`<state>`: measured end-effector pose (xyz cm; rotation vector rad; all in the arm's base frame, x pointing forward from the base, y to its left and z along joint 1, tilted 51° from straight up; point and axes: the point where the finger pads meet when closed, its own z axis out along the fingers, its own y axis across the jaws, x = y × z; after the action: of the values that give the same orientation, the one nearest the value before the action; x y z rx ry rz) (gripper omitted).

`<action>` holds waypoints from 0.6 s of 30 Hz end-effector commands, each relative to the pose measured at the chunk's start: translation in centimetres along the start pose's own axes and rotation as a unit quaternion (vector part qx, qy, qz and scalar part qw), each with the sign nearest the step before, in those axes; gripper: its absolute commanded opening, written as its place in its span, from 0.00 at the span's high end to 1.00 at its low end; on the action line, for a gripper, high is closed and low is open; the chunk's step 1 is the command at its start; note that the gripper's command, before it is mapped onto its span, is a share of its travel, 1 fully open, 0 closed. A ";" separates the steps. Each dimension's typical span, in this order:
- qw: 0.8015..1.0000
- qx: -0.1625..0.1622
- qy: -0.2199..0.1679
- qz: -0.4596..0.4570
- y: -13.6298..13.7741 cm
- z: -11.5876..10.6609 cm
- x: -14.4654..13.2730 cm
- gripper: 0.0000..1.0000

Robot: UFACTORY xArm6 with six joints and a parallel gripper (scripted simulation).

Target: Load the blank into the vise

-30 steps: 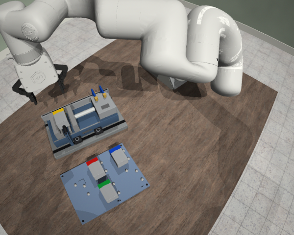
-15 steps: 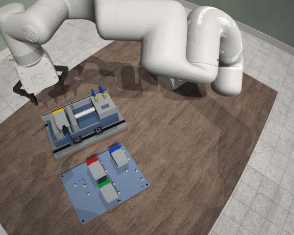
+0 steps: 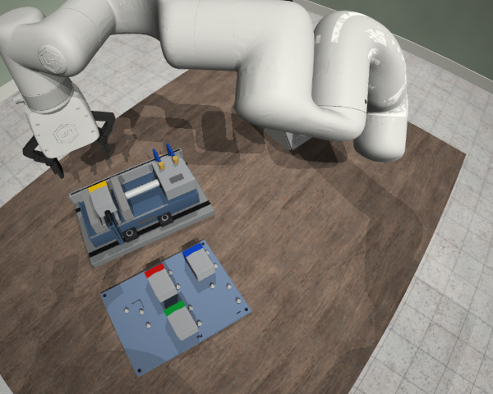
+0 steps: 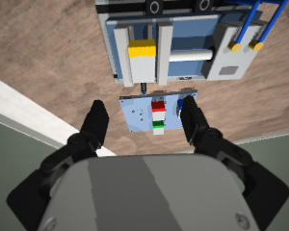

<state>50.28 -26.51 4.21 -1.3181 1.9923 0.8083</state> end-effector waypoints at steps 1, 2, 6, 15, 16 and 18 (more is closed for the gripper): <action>1.000 0.002 0.001 -0.001 -0.1 -0.1 0.0 0.00; 1.000 0.002 0.001 -0.001 -0.1 -0.1 0.0 0.00; 1.000 0.002 0.001 -0.001 -0.1 -0.1 0.0 0.00; 1.000 0.002 0.001 -0.001 -0.1 0.0 0.0 0.00; 1.000 0.002 0.001 -0.001 -0.1 0.0 0.0 0.00; 1.000 0.002 0.001 -0.001 -0.1 0.1 0.0 0.00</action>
<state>50.31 -26.34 4.06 -1.3181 1.9923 0.8083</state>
